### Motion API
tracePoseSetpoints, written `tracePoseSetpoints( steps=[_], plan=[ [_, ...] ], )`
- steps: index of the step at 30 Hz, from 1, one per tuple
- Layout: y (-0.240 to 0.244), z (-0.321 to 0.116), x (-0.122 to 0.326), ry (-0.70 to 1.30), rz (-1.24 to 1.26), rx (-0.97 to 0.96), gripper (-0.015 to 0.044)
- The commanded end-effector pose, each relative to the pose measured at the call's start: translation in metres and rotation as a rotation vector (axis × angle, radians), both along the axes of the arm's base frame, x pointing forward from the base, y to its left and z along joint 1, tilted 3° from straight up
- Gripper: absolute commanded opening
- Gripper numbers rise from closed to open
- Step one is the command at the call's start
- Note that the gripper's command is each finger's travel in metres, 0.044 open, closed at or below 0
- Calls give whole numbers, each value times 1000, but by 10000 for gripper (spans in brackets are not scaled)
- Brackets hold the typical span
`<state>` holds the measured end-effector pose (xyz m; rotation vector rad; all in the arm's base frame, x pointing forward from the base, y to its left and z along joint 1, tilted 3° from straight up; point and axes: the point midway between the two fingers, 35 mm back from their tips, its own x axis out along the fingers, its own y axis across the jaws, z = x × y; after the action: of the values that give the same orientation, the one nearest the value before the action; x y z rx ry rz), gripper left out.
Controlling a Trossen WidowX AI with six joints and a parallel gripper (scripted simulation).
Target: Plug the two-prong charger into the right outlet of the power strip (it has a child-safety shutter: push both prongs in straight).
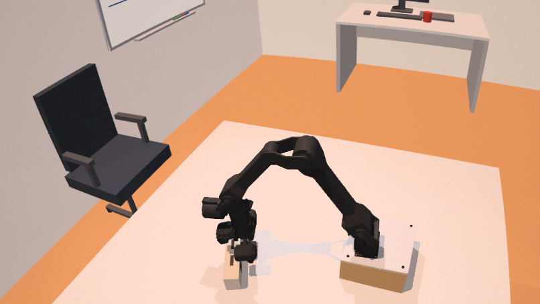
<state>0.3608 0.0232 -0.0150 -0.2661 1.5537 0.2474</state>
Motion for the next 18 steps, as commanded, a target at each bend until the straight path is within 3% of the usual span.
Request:
tracePoseSetpoints(
  steps=[1,18],
  plan=[
    [0,1,0,-7,5,4,440],
    [-1,1,-5,-17,5,6,440]
  ],
)
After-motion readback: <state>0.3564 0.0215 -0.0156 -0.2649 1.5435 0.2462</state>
